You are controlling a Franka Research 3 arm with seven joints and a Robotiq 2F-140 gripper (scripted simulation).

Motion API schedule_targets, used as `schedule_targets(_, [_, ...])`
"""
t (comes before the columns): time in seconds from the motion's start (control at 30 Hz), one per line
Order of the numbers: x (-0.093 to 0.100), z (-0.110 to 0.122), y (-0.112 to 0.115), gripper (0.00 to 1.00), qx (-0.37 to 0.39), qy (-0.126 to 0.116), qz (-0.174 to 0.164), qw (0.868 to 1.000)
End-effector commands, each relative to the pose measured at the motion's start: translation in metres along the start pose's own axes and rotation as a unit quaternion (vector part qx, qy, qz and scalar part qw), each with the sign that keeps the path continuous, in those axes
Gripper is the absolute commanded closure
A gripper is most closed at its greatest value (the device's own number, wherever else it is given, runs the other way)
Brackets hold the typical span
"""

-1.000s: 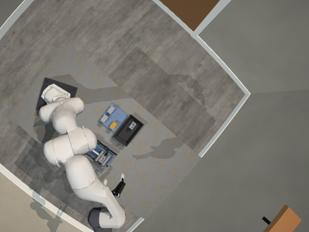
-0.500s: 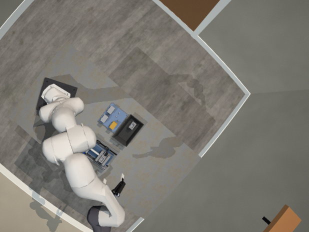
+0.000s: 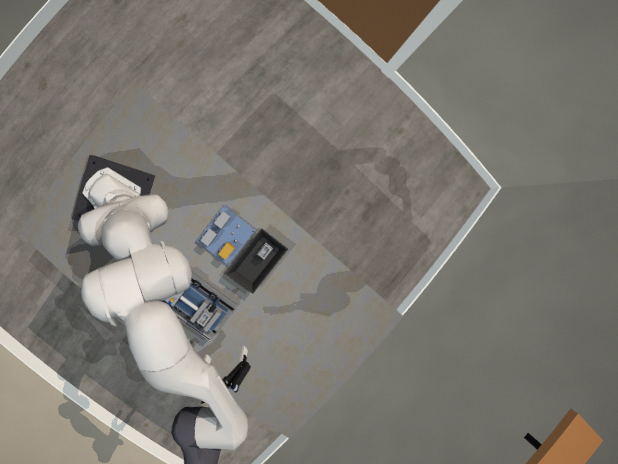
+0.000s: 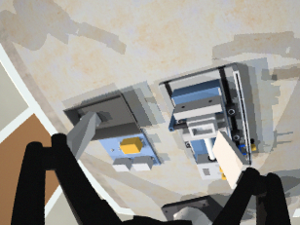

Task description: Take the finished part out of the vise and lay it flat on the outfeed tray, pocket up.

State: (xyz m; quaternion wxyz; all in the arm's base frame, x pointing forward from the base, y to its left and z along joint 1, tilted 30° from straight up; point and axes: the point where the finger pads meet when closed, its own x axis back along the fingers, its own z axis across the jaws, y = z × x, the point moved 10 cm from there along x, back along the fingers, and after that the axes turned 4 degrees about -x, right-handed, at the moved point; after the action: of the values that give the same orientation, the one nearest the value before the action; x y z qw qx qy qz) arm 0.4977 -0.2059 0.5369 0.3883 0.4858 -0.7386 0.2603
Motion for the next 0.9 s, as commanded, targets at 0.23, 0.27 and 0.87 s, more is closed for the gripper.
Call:
schedule_targets(0.23, [-0.0011, -0.0007, -0.0011, 0.00, -0.016, 0.003, 0.003, 1.000])
schedule_targets(0.27, [-0.0011, -0.0007, -0.0011, 0.00, -0.016, 0.003, 0.003, 1.000])
schedule_targets(0.87, [-0.0054, 0.0022, 0.0062, 0.00, -0.058, 0.006, 0.018, 0.998])
